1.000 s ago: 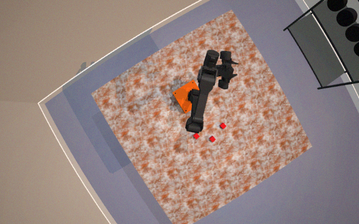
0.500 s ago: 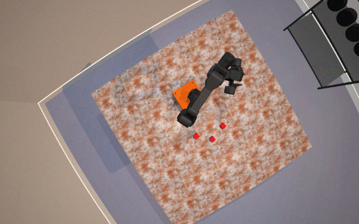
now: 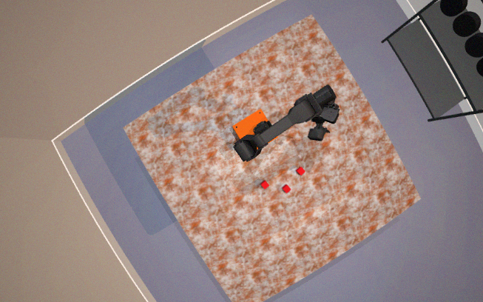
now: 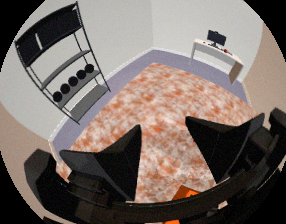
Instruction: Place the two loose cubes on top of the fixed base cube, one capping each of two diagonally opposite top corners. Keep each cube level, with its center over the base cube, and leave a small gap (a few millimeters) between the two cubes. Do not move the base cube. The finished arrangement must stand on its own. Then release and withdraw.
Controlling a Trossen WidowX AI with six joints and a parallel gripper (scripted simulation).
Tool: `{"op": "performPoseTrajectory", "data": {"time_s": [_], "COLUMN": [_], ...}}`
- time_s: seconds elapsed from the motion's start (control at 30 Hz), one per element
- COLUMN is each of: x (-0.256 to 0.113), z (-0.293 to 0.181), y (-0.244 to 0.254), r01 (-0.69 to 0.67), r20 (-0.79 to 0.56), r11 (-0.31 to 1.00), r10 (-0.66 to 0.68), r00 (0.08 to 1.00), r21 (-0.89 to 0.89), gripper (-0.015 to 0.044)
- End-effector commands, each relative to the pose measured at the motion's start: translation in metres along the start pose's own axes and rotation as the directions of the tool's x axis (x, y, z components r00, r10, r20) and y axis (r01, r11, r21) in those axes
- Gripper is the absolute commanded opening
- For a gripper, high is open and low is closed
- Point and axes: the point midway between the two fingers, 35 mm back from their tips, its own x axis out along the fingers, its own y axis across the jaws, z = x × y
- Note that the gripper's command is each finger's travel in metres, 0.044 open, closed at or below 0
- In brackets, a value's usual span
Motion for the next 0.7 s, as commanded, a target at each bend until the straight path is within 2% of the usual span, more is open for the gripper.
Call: {"op": "performPoseTrajectory", "data": {"time_s": [0.0, 0.67], "x": [0.018, 0.079], "z": [-0.003, -0.027], "y": [-0.015, -0.105], "r01": [0.06, 0.244], "r20": [-0.065, -0.355], "r11": [0.998, 0.964], "r10": [-0.062, -0.265], "r00": [0.996, 0.896], "r21": [-0.034, -0.102], "gripper": [0.0265, 0.0265]}}
